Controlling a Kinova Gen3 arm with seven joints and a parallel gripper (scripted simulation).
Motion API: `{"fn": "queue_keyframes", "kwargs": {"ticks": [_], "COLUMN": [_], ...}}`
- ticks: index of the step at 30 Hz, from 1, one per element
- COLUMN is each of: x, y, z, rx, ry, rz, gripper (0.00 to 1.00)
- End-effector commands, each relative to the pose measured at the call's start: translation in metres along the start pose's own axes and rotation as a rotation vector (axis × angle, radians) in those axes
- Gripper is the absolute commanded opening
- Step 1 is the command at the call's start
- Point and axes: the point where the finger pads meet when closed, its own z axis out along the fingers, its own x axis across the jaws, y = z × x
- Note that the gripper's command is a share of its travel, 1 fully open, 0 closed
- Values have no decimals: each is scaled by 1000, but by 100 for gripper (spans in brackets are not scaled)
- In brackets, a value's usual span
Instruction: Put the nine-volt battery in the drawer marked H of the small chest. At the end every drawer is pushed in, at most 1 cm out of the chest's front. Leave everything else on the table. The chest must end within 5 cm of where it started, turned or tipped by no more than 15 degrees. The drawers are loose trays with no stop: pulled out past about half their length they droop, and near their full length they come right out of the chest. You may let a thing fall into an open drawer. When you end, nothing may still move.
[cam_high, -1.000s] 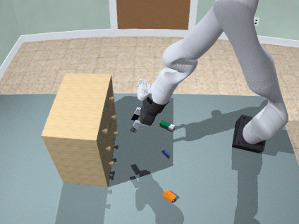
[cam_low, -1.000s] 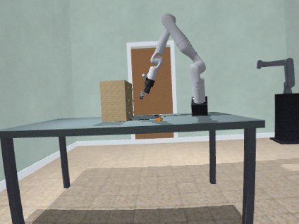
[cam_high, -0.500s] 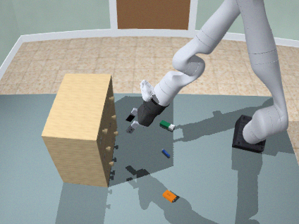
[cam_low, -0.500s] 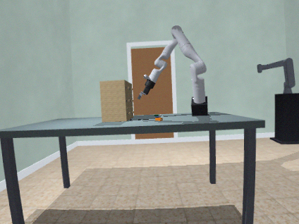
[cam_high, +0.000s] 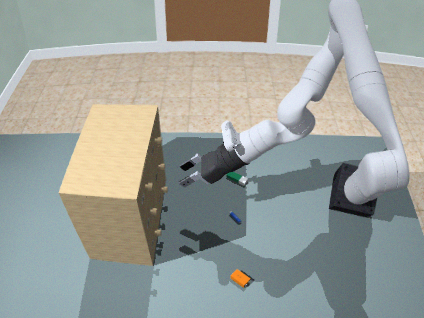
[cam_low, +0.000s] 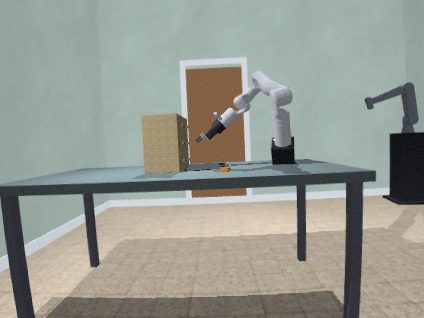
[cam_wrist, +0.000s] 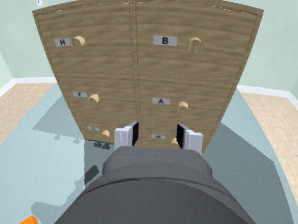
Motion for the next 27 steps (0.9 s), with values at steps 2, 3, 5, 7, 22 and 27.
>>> {"fn": "queue_keyframes", "kwargs": {"ticks": [2, 3, 5, 7, 22, 27], "x": [12, 12, 12, 12, 13, 13], "y": [10, 10, 11, 12, 15, 17], "z": [11, 13, 17, 21, 35, 37], "rx": [88, 106, 142, 175, 319, 345], "ry": [53, 52, 51, 51, 55, 56], "rz": [41, 40, 36, 35, 33, 33], "gripper": [100, 100, 100, 100, 100, 100]}}
